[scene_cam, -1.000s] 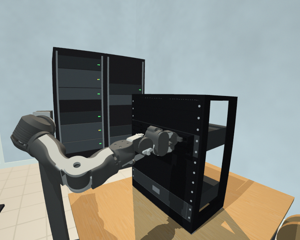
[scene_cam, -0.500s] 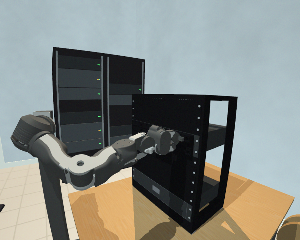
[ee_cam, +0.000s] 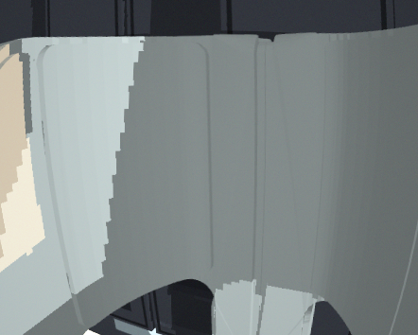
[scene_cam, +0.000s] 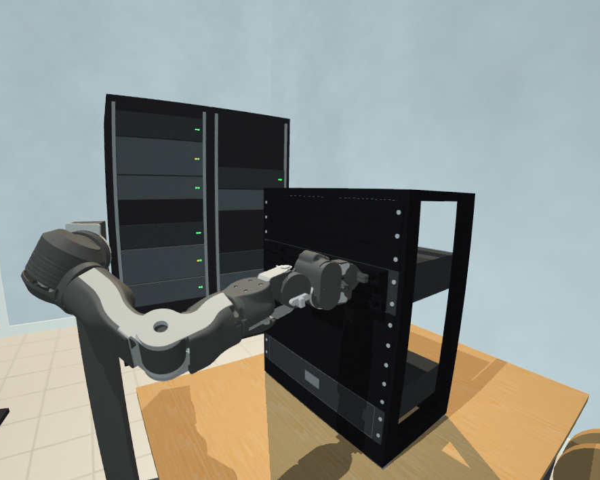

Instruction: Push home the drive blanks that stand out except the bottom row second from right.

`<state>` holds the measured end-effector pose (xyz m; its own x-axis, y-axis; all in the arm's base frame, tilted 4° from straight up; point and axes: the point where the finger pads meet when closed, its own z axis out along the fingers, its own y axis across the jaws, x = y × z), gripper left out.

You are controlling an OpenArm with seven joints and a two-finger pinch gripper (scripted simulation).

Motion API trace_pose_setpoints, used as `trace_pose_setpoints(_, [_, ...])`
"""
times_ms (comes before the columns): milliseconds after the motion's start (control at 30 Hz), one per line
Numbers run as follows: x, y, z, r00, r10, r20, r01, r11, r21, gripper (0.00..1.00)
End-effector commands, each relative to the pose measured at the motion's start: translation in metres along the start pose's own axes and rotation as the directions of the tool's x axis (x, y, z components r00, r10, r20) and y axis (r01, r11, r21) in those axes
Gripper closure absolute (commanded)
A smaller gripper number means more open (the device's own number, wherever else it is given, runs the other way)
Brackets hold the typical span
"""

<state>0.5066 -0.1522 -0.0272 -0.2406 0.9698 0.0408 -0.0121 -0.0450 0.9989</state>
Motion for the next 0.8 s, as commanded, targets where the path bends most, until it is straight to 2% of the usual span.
trace_pose_setpoints(0, [0.0055, 0.0092, 0.0012, 1.000, 0.000, -0.017, 0.000, 1.000, -0.026, 1.00])
trace_pose_setpoints(767, [0.0071, 0.0129, 0.0041, 1.000, 0.000, -0.017, 0.000, 1.000, -0.025, 1.00])
